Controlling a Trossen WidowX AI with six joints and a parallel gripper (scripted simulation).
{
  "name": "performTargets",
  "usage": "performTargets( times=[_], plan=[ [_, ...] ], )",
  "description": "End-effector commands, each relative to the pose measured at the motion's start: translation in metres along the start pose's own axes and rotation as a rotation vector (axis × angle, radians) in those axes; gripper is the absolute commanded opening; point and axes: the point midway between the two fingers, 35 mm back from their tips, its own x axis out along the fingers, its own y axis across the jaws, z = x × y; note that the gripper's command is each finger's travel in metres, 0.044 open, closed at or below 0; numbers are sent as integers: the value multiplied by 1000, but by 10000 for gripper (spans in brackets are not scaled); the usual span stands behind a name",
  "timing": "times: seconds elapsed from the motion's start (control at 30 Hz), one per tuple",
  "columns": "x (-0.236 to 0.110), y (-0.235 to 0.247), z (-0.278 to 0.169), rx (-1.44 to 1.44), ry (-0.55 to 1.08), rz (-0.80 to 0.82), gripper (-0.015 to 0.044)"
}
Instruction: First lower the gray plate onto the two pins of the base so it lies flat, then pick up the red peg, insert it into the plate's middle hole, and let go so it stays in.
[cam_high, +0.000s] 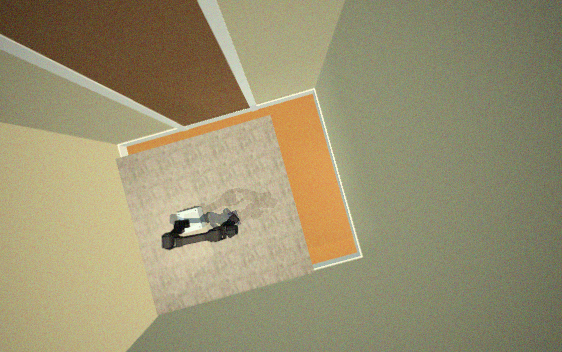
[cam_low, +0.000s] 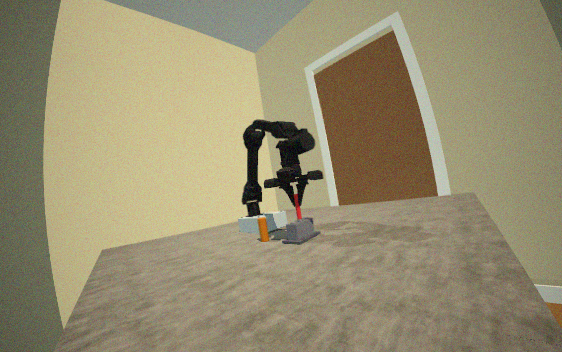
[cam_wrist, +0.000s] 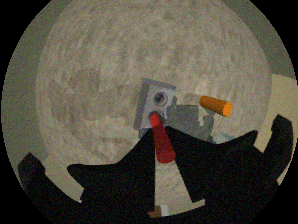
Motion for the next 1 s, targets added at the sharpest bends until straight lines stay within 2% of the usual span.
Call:
performTargets(
  times=[0.0, 0.97],
  plan=[
    [7, -1, 0, -4, 1, -4, 0],
    [10, 0, 0, 1, 2, -3, 0]
  ],
)
